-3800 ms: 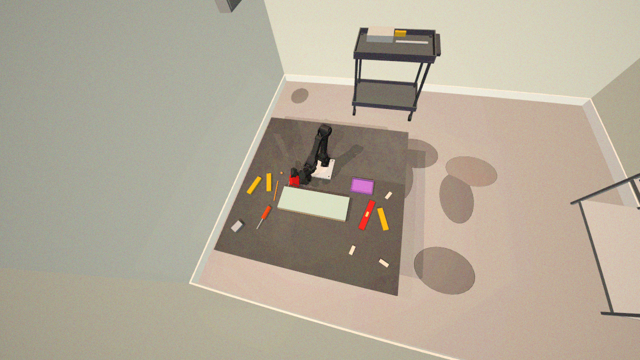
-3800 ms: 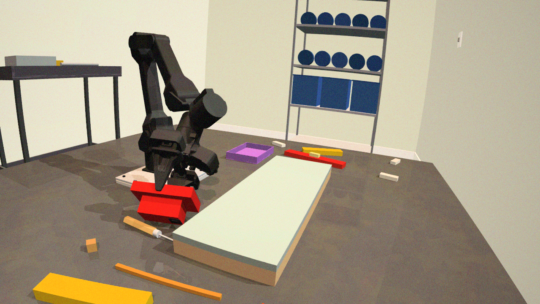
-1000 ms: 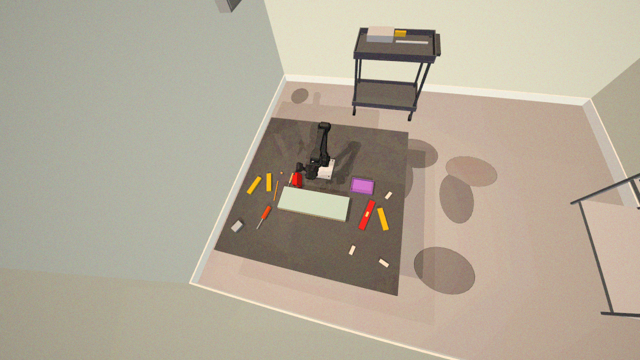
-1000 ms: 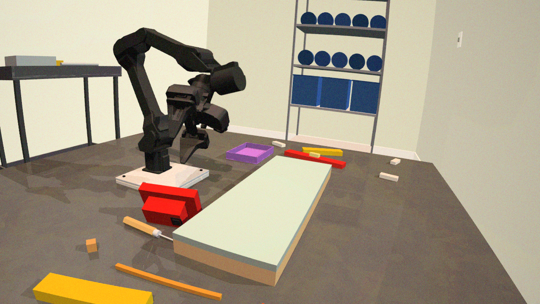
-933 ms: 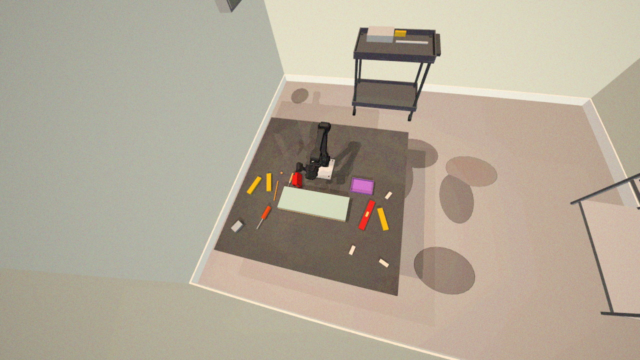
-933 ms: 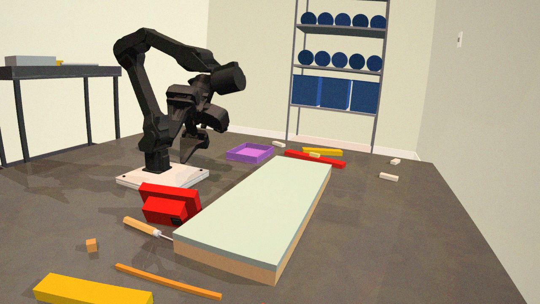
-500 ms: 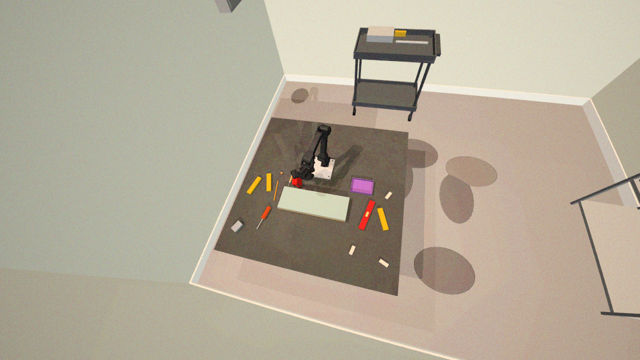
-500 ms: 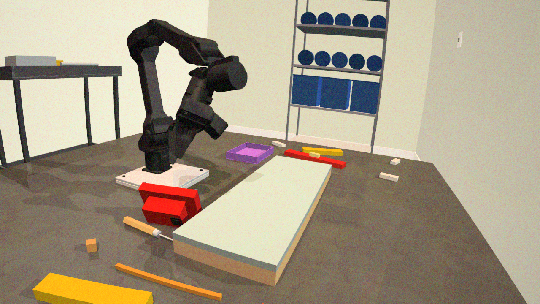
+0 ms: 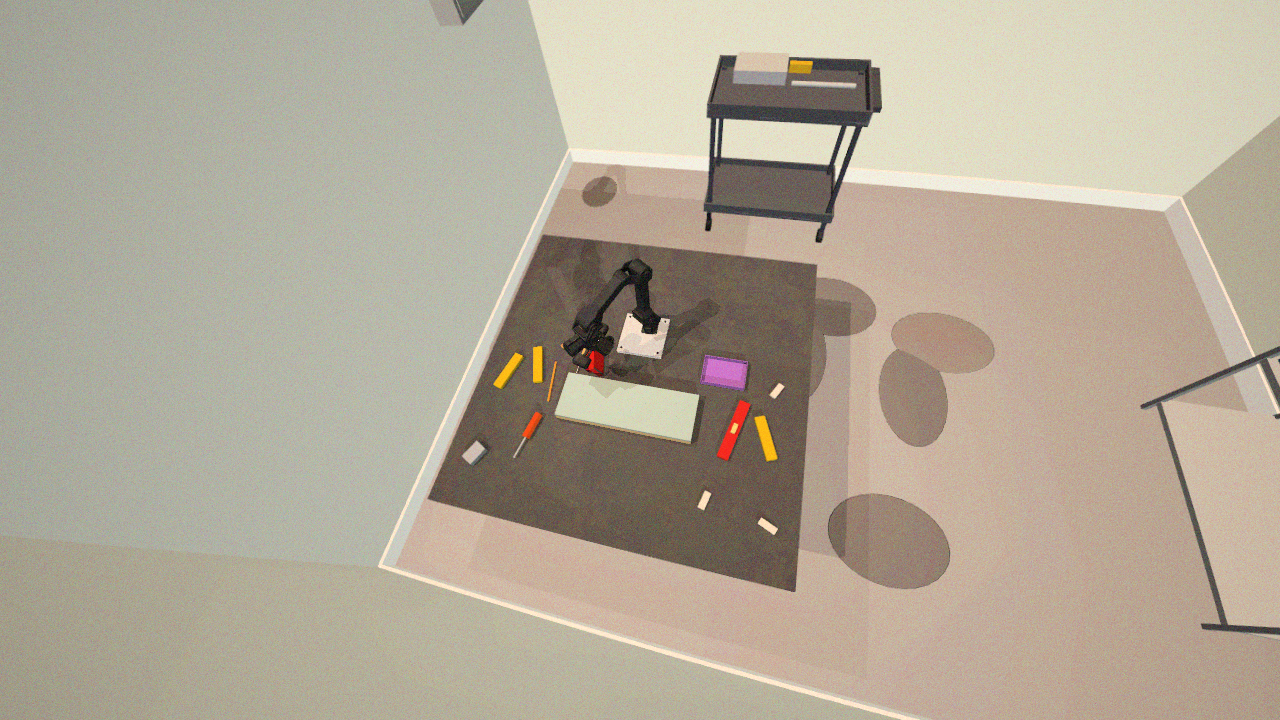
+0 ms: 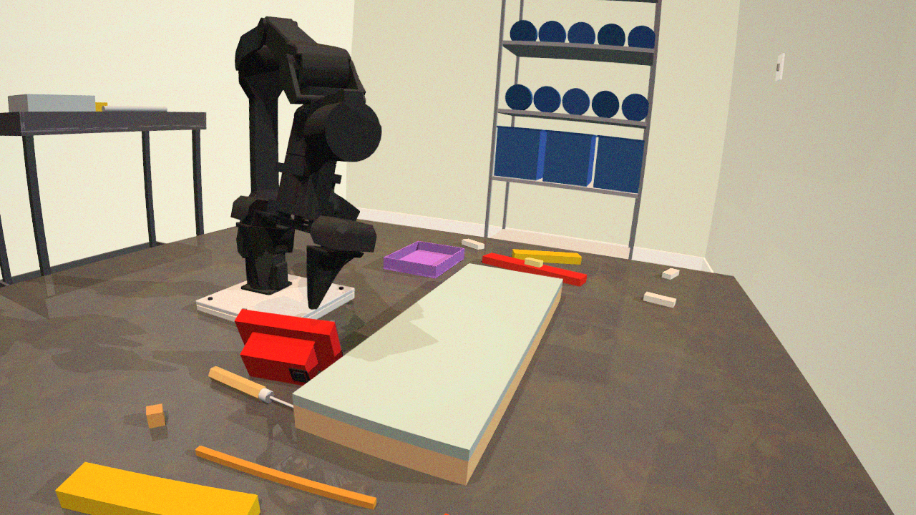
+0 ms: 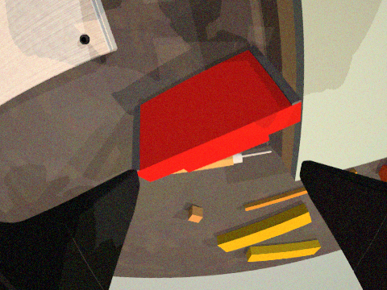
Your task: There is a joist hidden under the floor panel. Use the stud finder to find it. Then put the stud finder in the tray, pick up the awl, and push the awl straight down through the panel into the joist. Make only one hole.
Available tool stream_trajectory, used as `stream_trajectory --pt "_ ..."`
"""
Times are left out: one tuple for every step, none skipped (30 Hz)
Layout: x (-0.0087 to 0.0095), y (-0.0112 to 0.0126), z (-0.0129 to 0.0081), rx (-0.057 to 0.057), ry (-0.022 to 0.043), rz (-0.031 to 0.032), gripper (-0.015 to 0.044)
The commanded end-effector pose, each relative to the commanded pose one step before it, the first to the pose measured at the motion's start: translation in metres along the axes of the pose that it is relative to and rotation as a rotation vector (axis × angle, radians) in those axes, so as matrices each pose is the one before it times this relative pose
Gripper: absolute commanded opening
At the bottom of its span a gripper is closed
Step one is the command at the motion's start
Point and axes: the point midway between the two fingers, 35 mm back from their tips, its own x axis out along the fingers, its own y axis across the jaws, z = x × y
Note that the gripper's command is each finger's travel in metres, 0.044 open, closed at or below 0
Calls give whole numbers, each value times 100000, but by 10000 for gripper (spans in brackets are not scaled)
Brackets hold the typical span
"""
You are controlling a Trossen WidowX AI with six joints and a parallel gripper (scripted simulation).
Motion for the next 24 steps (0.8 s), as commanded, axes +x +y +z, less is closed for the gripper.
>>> stream_trajectory --pt "2960 -898 -2978 -44080 -31348 -5755 440" --pt "0 0 0 0 0 0 440" --pt "0 0 0 0 0 0 440" --pt "0 0 0 0 0 0 440" --pt "0 0 0 0 0 0 440" --pt "0 0 0 0 0 0 440" --pt "0 0 0 0 0 0 440" --pt "0 0 0 0 0 0 440" --pt "0 0 0 0 0 0 440" --pt "0 0 0 0 0 0 440" --pt "0 0 0 0 0 0 440" --pt "0 0 0 0 0 0 440" --pt "0 0 0 0 0 0 440" --pt "0 0 0 0 0 0 440" --pt "0 0 0 0 0 0 440" --pt "0 0 0 0 0 0 440" --pt "1 11 6 0 0 1 440" --pt "3 28 16 0 -1 2 440" --pt "1 11 6 0 0 1 440" --pt "27 -1 -5 0 0 0 440" --pt "80 -3 -15 0 0 0 440" --pt "134 -5 -24 0 0 0 440" --pt "162 -6 -28 0 0 0 440" --pt "162 -6 -27 0 0 0 440"
